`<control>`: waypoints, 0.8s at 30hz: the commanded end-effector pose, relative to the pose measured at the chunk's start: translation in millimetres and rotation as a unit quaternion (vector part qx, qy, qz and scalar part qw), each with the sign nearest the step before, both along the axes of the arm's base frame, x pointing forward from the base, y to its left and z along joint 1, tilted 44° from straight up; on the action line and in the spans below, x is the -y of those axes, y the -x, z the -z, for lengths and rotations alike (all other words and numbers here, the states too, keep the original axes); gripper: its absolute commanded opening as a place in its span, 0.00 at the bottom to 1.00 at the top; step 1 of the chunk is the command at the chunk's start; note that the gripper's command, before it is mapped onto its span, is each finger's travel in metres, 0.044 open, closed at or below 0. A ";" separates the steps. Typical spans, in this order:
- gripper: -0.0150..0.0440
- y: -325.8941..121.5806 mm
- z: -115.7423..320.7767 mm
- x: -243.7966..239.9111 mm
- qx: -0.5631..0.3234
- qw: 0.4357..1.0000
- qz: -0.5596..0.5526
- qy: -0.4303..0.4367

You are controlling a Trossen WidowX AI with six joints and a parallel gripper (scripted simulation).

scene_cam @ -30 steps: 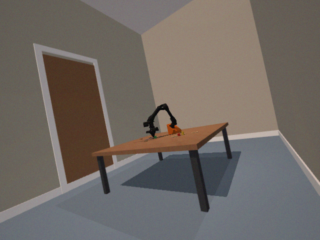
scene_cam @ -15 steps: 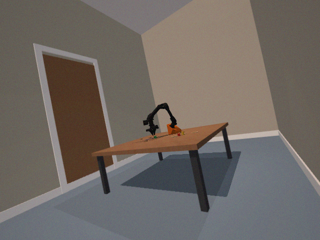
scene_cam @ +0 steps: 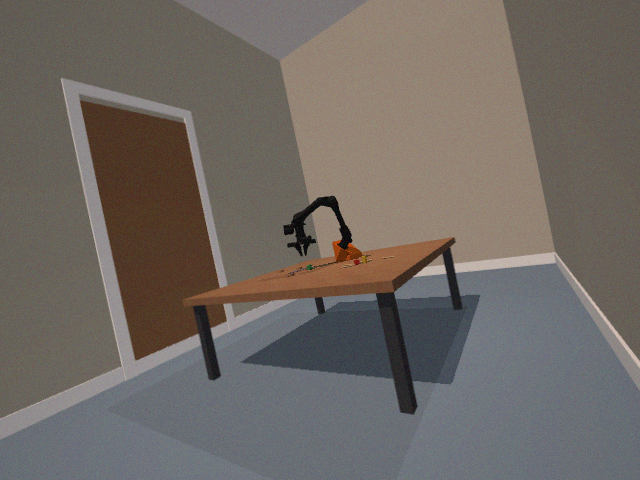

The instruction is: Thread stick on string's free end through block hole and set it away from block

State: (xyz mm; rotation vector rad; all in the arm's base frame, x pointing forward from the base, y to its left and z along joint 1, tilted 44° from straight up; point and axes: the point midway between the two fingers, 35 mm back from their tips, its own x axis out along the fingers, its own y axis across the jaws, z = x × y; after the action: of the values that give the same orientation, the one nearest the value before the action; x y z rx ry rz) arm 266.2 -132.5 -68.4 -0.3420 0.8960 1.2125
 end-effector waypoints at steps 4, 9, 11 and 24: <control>0.46 -0.9 -9.3 -12.4 -0.232 0.938 0.255 -0.031; 0.46 -1.8 -15.4 -19.3 -0.375 0.830 0.411 -0.046; 0.46 -2.1 -17.8 -22.0 -0.419 0.782 0.459 -0.050; 0.46 -2.9 -27.0 -32.9 -0.572 0.528 0.624 -0.062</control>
State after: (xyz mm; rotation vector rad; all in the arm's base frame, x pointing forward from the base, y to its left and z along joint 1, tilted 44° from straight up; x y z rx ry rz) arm 273.8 -121.5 -50.6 0.6582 1.4555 0.4601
